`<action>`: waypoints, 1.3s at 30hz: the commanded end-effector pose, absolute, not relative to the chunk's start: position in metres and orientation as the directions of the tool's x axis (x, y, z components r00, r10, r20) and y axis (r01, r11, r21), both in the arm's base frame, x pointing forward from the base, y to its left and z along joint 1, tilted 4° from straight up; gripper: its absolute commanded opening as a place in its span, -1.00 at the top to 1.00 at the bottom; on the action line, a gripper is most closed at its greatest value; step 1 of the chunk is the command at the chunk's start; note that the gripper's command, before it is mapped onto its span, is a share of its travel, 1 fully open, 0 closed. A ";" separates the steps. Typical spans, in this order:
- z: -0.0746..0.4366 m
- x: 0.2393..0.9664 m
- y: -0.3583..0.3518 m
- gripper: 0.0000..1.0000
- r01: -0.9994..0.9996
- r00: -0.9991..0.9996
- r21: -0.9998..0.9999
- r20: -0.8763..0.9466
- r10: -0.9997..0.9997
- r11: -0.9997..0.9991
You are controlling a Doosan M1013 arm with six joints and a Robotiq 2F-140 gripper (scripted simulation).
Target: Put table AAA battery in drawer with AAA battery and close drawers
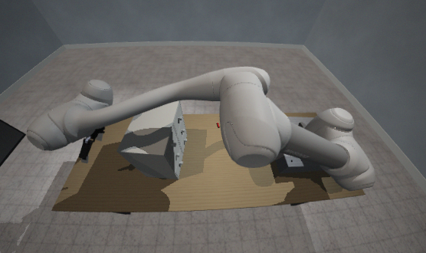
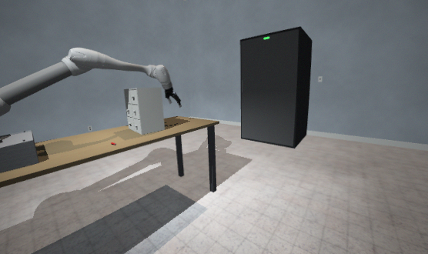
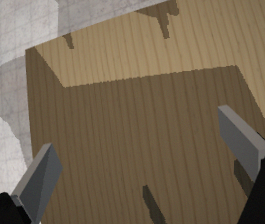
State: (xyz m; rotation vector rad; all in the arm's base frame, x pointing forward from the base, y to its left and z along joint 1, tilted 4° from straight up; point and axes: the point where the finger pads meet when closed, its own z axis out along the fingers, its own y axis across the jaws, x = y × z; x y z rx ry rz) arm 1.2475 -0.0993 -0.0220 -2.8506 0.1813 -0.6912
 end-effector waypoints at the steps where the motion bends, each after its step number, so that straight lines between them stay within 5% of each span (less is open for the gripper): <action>1: -0.022 1.248 -0.099 -1.00 -0.071 0.883 -0.224 0.439 -0.166 -0.972; 24: -0.015 1.246 -0.099 -1.00 -0.064 0.884 -0.218 0.441 -0.157 -0.974; 39: 0.094 1.220 -0.099 -1.00 0.041 0.888 -0.118 0.459 -0.018 -0.992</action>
